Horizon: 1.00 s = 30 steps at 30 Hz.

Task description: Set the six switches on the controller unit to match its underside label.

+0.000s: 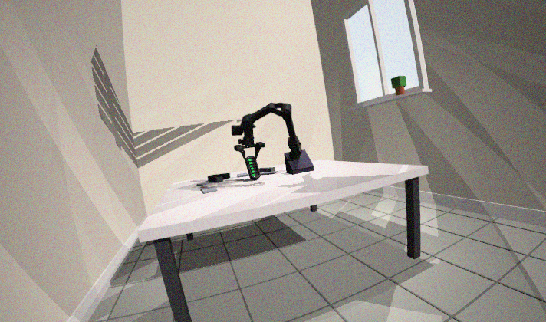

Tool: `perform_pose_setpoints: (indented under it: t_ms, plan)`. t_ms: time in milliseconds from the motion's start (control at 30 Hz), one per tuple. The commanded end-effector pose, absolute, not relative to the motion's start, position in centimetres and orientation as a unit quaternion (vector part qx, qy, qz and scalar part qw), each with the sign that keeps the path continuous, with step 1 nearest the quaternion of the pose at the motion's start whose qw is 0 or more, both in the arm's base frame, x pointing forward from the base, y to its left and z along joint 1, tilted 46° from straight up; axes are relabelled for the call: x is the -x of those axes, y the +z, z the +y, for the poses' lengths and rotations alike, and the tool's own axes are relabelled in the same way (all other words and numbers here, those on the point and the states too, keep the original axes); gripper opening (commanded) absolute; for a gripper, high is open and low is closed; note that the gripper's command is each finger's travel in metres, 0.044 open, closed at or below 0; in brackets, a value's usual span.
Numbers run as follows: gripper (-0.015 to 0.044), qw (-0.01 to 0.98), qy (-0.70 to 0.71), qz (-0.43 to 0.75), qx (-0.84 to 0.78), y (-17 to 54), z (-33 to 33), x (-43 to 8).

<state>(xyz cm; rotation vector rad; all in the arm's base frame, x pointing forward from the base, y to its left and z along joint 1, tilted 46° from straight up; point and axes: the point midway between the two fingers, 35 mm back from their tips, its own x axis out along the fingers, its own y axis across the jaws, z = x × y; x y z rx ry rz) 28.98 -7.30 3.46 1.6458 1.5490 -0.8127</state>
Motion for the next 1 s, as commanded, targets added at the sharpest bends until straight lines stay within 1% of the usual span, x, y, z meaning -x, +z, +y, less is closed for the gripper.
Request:
perform_pose_setpoints:
  t_ms: [0, 967]
  plan:
    - [0.0338, 0.362, -0.316, 0.600, -0.640, 4.0, -6.9, -28.9]
    - [0.0338, 0.366, -0.321, 0.597, -0.637, 6.0, -5.3, -28.8]
